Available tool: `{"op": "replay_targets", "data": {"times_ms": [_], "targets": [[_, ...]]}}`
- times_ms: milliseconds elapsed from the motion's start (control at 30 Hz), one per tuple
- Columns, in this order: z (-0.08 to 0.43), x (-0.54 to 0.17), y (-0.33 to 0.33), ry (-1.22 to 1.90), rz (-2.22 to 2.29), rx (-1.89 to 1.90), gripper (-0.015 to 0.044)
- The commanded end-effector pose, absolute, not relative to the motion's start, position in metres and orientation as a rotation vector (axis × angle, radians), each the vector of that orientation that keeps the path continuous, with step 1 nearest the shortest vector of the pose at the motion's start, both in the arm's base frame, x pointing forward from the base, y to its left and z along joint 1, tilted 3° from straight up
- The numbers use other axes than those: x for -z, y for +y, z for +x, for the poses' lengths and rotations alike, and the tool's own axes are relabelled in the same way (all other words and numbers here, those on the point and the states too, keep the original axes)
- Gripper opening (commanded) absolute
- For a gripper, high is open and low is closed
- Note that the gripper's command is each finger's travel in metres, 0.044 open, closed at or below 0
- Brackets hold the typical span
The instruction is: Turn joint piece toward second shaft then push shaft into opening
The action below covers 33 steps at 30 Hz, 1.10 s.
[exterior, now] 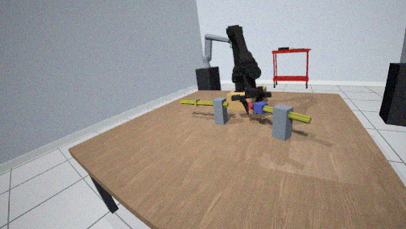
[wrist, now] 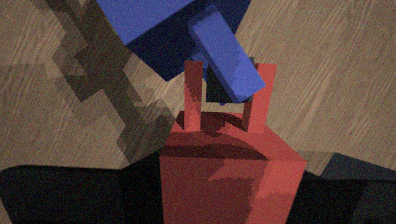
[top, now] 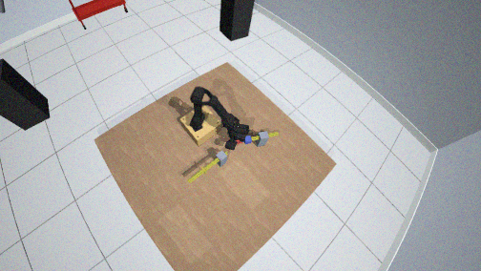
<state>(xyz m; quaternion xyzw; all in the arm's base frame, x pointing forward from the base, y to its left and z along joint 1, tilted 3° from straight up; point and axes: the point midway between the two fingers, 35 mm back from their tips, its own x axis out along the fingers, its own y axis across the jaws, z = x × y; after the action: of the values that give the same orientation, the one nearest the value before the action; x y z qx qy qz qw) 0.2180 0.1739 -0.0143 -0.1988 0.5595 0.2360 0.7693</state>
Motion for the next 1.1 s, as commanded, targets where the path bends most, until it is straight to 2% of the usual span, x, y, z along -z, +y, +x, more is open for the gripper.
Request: {"op": "replay_targets", "data": {"times_ms": [0,967,1000,1067], "targets": [[0.2180,0.0146,0.1739,1.213,-0.434,-0.514,0.0182],[0.2180,0.0146,0.1739,1.213,-0.434,-0.514,0.0182],[0.2180,0.0143,0.1740,1.214,-0.431,-0.512,0.0156],[0.2180,0.0143,0.1740,1.214,-0.431,-0.512,0.0147]]}}
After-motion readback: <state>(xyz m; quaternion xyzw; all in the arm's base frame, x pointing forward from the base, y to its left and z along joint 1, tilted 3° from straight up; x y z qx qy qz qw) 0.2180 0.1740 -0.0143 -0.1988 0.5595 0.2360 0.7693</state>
